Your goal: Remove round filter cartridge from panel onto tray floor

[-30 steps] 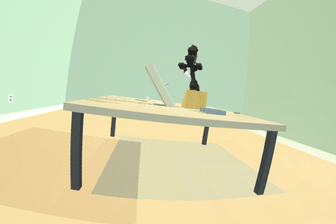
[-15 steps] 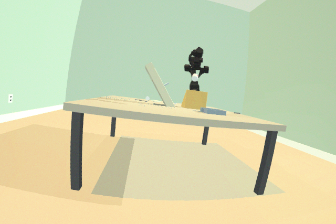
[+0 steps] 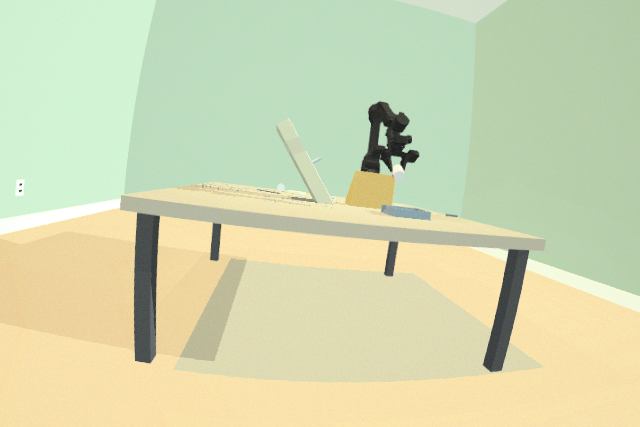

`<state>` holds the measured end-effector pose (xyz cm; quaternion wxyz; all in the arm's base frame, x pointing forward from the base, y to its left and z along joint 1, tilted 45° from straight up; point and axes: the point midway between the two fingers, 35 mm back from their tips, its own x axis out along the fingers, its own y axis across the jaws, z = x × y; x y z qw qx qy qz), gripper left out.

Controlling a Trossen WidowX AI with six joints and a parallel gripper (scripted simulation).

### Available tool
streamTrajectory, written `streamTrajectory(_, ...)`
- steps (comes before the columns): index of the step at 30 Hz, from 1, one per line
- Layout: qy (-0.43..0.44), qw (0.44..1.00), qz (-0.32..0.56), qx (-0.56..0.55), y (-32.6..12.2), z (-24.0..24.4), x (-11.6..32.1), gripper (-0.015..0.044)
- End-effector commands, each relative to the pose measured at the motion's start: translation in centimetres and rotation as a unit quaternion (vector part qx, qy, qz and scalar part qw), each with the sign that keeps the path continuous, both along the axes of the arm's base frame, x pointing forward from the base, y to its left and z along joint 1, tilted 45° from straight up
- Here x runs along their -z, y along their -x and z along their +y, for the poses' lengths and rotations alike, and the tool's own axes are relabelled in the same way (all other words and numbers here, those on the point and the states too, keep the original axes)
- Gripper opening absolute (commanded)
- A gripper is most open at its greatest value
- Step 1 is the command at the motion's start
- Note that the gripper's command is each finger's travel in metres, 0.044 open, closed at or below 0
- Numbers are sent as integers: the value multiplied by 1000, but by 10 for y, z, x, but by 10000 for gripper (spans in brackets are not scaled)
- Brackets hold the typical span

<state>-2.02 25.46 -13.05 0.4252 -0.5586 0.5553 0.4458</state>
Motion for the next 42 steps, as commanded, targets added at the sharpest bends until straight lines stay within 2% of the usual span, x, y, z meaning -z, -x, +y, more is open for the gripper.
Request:
streamTrajectory(1,-3,999,35,-37,23,-14,12,0)
streamTrajectory(7,0,993,78,-88,51,-41,27,0)
streamTrajectory(15,0,993,79,-90,52,-44,30,0)
streamTrajectory(32,0,993,80,-90,51,-94,81,0)
streamTrajectory(42,8,993,77,-93,49,-94,78,263)
